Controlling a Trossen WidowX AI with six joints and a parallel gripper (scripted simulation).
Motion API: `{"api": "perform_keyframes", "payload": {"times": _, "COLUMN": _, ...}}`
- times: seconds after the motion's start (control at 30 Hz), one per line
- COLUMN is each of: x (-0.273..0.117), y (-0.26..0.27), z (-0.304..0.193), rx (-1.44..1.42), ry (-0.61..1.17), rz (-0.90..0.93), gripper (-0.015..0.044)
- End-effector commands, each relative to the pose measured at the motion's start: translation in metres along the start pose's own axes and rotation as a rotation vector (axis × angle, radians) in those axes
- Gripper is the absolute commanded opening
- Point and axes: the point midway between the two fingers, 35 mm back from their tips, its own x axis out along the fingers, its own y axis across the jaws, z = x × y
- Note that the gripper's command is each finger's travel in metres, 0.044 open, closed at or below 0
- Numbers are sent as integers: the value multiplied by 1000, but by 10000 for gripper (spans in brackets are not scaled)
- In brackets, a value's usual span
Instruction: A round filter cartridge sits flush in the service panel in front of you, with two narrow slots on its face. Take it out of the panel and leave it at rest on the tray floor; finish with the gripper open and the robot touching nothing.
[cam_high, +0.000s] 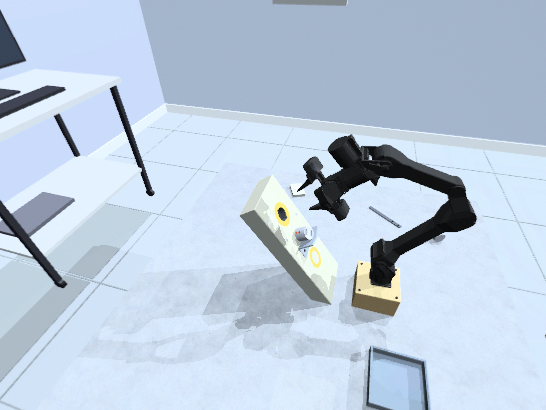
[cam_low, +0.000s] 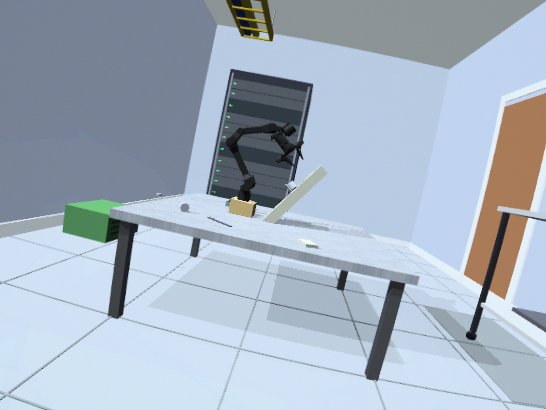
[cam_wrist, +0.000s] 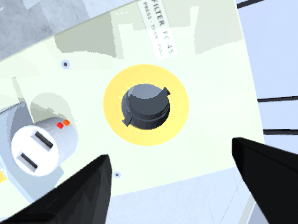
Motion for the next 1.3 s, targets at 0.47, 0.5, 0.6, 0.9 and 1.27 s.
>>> {"api": "perform_keyframes", "payload": {"times": 0.47, "x": 34, "y": 84, "z": -18, "rx": 1343, "ry": 280, "rz": 225, "gripper": 305}}
{"api": "perform_keyframes", "payload": {"times": 0.5, "x": 34, "y": 84, "z": -18, "rx": 1343, "ry": 280, "rz": 225, "gripper": 305}}
{"api": "perform_keyframes", "payload": {"times": 0.6, "x": 34, "y": 84, "z": -18, "rx": 1343, "ry": 280, "rz": 225, "gripper": 305}}
{"api": "perform_keyframes", "payload": {"times": 0.9, "x": 39, "y": 85, "z": -18, "rx": 1343, "ry": 280, "rz": 225, "gripper": 305}}
{"api": "perform_keyframes", "payload": {"times": 1.27, "x": 56, "y": 90, "z": -19, "rx": 1343, "ry": 279, "rz": 224, "gripper": 305}}
